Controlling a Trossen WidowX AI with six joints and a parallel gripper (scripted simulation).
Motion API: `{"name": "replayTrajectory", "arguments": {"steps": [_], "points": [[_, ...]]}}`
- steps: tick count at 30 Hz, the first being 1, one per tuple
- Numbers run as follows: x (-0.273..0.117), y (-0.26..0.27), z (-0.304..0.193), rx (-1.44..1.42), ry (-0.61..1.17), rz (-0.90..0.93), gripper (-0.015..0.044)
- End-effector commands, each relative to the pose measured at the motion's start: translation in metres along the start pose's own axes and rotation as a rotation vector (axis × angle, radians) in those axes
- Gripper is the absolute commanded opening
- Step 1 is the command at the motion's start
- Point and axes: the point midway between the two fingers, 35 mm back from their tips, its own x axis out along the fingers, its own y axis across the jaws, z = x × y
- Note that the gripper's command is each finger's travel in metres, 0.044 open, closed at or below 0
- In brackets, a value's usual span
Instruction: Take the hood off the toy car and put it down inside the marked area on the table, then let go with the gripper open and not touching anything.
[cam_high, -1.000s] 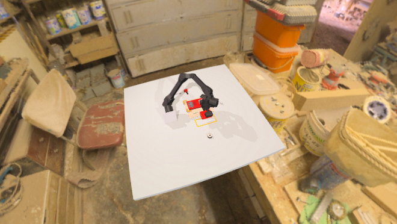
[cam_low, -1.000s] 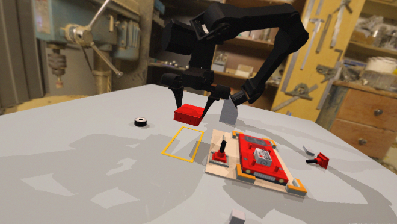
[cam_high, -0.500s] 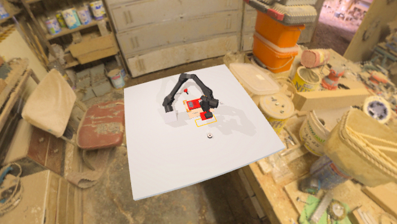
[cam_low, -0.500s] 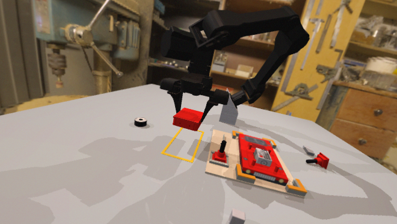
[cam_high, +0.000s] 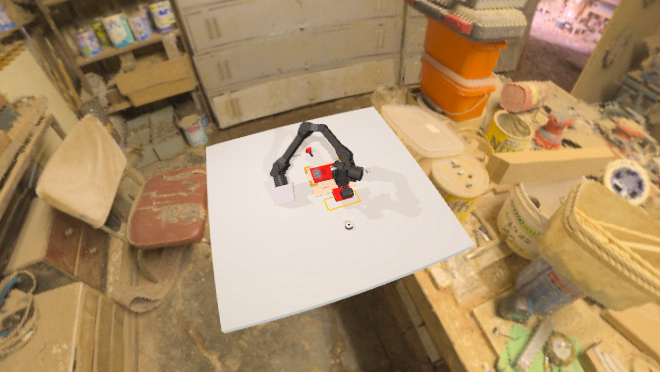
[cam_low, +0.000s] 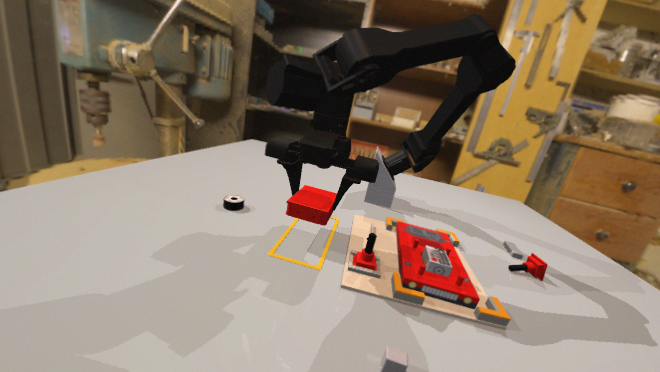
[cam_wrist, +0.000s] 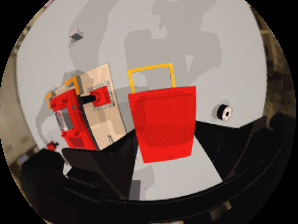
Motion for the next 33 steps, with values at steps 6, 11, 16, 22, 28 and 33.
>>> {"name": "replayTrajectory", "arguments": {"steps": [6,11,16,22,28,33], "points": [[0.008,0.001,0.000,0.004,-0.004,0.005,0.0000],[0.013,0.001,0.000,0.004,-0.004,0.006,0.0000],[0.017,0.001,-0.001,0.004,-0.004,0.006,0.0000],[0.023,0.002,-0.001,0.004,-0.004,0.007,0.0000],[0.028,0.002,-0.002,0.004,-0.004,0.008,0.0000],[0.031,0.003,-0.002,0.004,-0.004,0.008,0.0000]]}}
